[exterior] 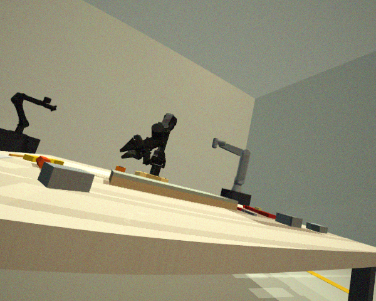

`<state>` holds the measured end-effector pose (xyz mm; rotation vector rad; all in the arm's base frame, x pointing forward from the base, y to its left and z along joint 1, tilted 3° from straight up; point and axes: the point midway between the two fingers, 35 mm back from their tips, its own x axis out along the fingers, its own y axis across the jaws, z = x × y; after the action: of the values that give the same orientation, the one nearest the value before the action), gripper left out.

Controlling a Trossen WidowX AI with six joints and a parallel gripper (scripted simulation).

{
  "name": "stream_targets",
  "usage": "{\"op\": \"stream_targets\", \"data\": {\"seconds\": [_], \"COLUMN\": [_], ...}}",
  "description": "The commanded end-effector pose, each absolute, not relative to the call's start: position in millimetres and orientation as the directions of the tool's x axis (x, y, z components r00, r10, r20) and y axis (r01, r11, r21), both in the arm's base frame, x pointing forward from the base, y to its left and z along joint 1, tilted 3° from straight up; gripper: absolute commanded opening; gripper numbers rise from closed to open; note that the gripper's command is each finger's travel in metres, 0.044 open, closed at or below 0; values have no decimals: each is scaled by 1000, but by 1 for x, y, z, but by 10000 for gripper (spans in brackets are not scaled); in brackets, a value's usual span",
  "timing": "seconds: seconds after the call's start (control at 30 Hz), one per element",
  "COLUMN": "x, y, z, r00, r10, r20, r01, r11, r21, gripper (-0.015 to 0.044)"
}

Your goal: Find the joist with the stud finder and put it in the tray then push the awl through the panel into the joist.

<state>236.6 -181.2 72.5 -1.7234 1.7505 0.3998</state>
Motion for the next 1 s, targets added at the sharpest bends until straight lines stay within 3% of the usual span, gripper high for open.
{"op": "stream_targets", "data": {"seconds": [0.0, 0.2, 0.3, 0.4, 0.97], "x": [242, 231, 229, 228, 228], "y": [-187, -186, -189, -192, -192], "z": [59, 45, 45, 49, 44], "r00": [81, 87, 165, 243, 250], "r10": [-603, -313, -108, 17, 26], "r20": [-794, -946, -980, -970, -968], "r01": [-848, -562, -288, -92, -76], "r11": [378, 768, 945, 996, 997], "r21": [-373, -307, -153, -6, 8], "gripper": [440, 440, 440, 440, 440]}}
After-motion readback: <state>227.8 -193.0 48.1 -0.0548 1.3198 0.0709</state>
